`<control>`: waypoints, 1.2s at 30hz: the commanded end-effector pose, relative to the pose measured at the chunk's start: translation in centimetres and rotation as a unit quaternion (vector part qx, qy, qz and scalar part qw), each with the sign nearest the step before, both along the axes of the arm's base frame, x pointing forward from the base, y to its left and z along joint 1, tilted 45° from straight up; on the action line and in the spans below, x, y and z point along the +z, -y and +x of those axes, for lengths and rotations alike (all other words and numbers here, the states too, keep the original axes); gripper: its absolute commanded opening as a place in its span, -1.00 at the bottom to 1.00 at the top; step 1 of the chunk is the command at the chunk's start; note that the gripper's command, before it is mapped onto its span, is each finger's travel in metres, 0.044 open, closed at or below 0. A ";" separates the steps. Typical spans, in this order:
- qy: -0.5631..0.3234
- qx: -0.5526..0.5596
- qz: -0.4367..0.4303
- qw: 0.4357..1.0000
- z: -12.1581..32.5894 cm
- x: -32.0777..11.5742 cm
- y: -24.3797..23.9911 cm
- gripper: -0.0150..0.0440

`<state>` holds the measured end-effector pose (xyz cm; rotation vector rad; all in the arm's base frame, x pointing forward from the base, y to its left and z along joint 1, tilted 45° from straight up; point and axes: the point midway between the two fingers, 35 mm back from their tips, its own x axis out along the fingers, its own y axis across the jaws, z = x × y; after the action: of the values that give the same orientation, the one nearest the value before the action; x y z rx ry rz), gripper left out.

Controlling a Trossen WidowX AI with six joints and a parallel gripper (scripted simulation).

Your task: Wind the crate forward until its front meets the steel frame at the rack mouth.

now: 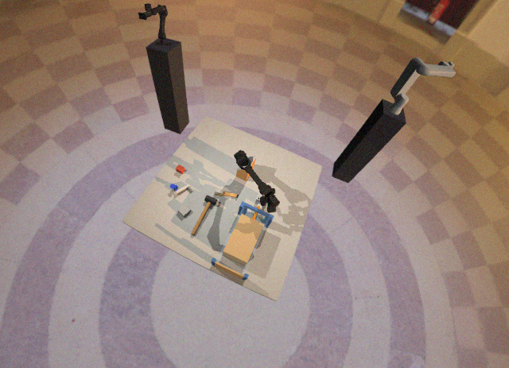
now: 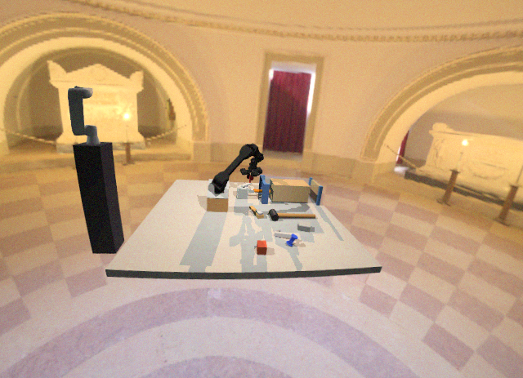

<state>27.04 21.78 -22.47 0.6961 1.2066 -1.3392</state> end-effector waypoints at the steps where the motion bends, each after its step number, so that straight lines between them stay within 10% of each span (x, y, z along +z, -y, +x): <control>1: -0.025 0.009 0.009 1.000 -2.4 -1.0 -1.0 -0.49; 36: -0.025 0.009 0.009 1.000 -3.0 -1.1 -1.3 -0.49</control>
<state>26.45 22.14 -22.75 0.7005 1.2034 -1.3336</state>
